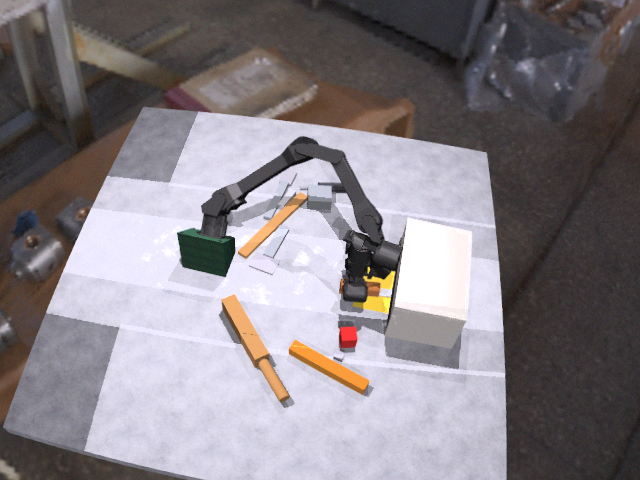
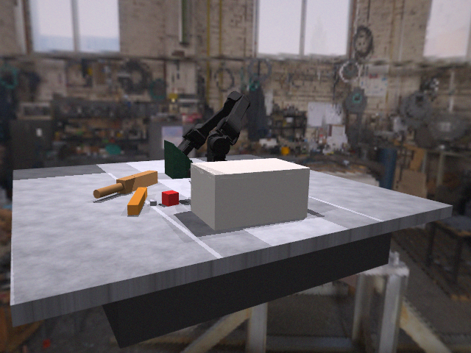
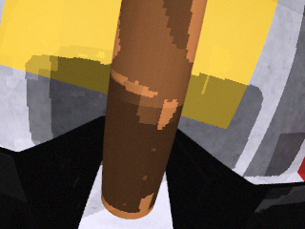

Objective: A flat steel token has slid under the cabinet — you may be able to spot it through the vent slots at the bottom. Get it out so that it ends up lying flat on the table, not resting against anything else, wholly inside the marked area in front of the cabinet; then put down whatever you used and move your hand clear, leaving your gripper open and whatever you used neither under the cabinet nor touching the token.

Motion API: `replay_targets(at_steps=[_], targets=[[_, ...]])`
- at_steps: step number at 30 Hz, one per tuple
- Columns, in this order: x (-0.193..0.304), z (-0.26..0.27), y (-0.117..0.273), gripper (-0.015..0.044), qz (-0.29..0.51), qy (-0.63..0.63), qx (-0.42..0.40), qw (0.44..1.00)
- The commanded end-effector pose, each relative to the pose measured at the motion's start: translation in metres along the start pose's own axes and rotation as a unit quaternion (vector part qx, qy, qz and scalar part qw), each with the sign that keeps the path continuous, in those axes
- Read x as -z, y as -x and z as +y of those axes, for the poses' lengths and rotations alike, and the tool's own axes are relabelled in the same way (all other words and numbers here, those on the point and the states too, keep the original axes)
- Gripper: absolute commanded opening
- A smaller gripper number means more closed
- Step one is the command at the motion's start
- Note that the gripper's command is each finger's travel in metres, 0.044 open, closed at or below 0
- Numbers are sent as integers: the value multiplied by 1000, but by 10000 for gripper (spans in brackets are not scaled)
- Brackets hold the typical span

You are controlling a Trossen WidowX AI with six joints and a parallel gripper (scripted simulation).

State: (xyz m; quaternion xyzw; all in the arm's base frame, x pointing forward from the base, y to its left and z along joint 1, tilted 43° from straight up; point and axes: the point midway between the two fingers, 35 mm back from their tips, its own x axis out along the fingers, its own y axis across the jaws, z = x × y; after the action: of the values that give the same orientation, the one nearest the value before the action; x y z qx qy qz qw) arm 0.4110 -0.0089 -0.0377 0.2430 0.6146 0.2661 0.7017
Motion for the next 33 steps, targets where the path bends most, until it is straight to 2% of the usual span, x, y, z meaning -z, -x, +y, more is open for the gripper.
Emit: replay_targets(at_steps=[1,33], targets=[[1,3,-1,0,0,2,-3,1000],[30,1,-2,0,1,1,-3,1000]])
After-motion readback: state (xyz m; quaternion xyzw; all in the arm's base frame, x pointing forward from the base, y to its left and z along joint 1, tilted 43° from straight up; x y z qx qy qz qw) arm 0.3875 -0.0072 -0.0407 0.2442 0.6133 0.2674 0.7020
